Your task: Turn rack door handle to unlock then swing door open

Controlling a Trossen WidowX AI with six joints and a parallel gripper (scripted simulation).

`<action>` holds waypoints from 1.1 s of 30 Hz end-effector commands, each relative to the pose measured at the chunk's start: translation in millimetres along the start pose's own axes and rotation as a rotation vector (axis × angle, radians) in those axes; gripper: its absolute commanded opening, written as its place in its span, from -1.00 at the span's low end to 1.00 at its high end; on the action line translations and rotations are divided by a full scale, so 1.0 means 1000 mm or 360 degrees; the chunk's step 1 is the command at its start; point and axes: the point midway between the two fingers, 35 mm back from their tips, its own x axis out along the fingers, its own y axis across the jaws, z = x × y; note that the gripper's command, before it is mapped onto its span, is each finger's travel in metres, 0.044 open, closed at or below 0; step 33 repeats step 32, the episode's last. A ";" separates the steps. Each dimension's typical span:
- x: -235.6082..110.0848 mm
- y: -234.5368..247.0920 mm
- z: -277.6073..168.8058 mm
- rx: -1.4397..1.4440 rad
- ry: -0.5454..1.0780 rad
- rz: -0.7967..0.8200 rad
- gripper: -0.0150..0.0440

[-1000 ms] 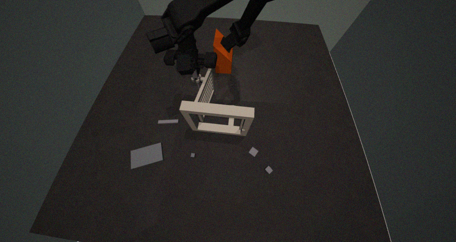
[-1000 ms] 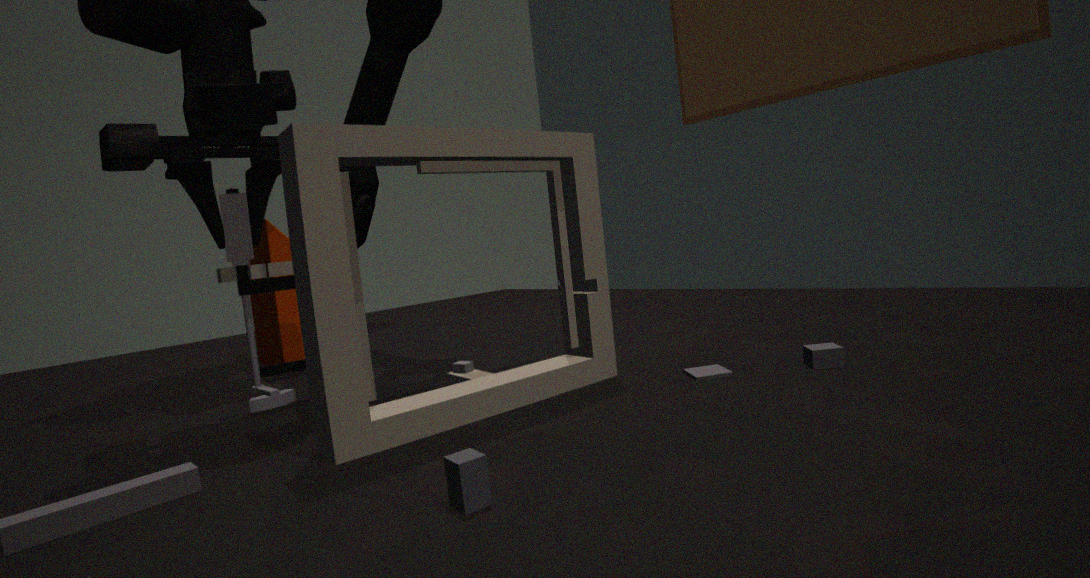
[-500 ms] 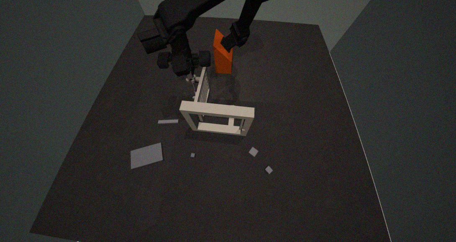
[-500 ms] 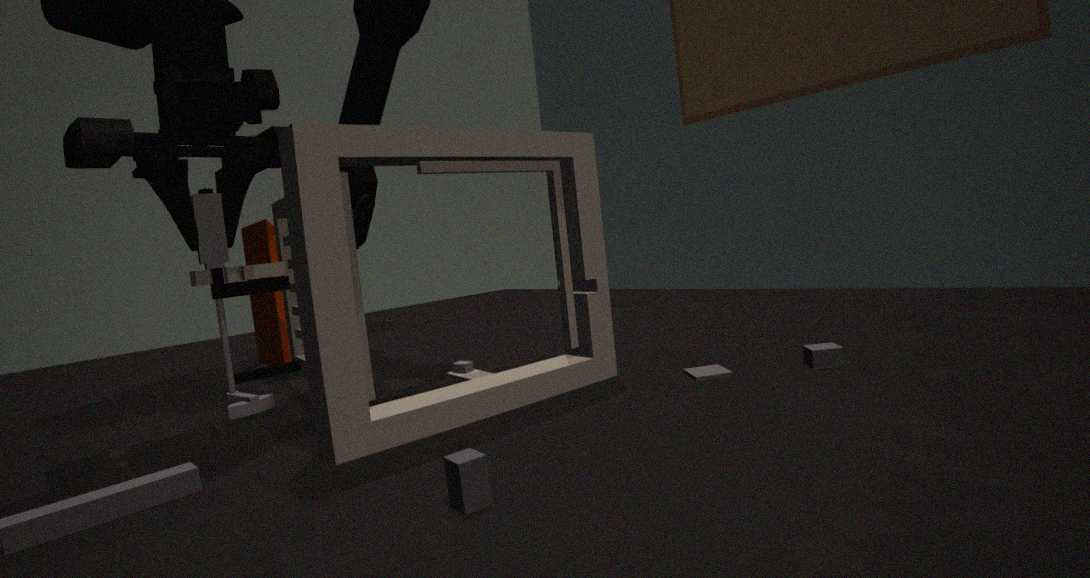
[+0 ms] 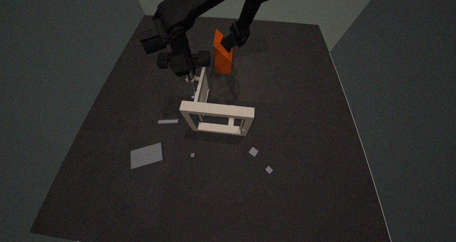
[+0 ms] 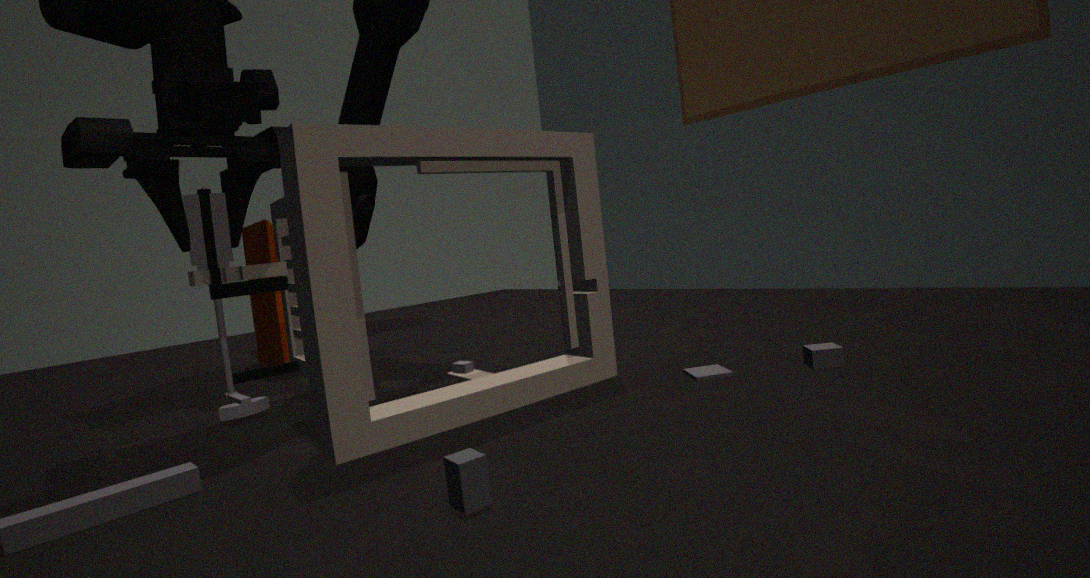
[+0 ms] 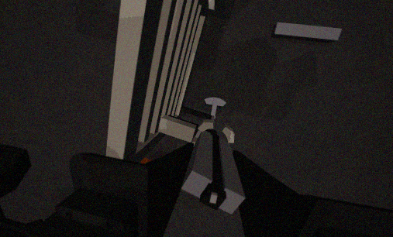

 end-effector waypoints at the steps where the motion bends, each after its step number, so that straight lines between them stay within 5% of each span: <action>1: 0.000 0.000 0.000 -0.0011 0.0002 -0.0001 0.43; 33: -0.042 -0.002 0.002 -0.0008 0.0004 -0.0004 0.46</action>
